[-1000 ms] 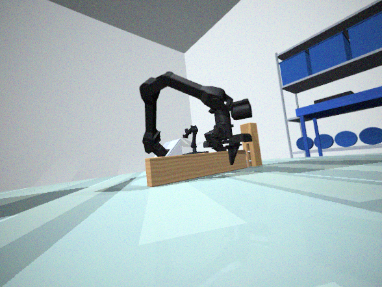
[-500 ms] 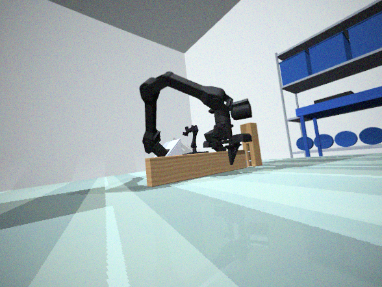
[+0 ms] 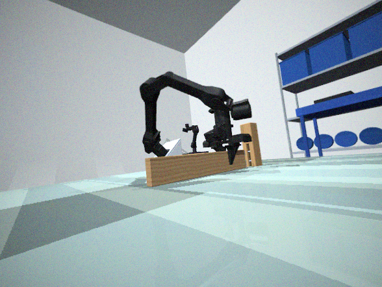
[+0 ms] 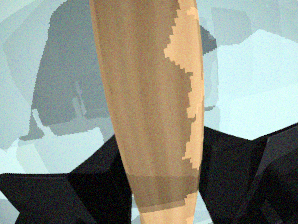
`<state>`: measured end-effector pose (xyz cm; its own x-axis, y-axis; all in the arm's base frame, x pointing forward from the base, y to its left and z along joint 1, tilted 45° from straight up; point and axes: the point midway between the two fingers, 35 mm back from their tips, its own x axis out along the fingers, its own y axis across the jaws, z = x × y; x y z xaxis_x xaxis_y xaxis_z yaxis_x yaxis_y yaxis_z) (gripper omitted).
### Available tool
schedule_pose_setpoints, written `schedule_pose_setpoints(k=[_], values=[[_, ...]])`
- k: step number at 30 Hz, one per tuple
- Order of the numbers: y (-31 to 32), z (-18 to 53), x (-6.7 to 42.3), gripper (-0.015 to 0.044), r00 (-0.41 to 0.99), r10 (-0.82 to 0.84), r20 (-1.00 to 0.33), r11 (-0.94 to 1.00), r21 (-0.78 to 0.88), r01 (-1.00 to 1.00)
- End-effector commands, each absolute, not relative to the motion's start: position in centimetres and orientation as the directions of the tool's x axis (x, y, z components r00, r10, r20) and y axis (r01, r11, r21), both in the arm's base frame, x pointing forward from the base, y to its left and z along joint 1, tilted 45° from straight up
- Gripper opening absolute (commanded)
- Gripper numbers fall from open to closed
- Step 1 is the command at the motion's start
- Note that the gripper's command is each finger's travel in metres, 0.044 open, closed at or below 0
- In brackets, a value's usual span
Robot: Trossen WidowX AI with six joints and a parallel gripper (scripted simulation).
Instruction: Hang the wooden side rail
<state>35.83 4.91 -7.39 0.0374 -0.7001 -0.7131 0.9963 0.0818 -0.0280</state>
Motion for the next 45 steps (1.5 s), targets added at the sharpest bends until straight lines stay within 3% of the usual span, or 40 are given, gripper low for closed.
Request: schedule_pose_setpoints(k=[1,45], values=[[5.27,-7.13,35.98,0.0000,0.047,-0.699,-0.713,0.089,-0.021,0.996],[5.79,-6.60,35.94,0.0000,0.047,-0.699,-0.713,0.089,-0.021,0.996]])
